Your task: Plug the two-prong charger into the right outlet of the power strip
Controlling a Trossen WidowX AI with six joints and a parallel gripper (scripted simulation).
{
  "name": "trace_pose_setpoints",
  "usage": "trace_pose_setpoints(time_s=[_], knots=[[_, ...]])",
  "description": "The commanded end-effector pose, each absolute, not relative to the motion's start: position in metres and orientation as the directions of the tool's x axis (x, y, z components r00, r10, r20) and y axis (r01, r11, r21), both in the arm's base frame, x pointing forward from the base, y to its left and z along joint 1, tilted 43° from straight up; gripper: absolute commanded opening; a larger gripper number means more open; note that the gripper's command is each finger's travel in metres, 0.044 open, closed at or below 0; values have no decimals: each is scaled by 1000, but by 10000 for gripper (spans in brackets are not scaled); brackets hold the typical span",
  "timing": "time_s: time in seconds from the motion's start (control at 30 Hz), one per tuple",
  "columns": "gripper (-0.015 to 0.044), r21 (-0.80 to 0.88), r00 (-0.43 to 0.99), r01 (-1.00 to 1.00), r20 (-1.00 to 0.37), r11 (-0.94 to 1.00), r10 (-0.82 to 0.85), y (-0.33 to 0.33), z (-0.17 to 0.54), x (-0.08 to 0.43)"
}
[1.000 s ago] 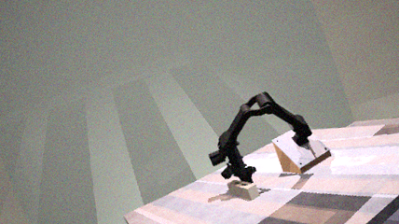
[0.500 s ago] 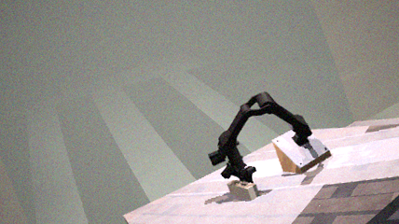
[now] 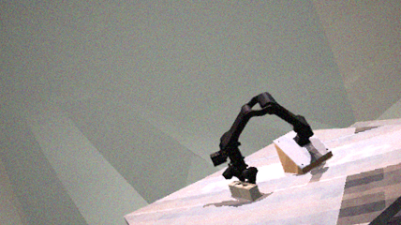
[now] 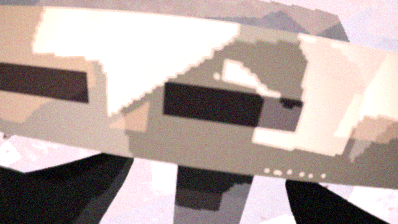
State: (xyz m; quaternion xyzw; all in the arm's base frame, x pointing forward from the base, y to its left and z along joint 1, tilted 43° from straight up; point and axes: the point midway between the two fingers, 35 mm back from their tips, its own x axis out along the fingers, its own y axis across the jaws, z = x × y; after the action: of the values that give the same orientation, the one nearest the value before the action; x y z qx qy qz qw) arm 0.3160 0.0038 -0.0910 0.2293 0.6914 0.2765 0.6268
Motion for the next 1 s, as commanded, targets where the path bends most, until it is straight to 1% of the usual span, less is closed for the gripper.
trace_pose_setpoints(time_s=[0.0,0.97], knots=[[440,671,-101,-35,-740,741,665,4,-90,316],[440,670,-90,-41,-741,741,666,3,-90,306]])
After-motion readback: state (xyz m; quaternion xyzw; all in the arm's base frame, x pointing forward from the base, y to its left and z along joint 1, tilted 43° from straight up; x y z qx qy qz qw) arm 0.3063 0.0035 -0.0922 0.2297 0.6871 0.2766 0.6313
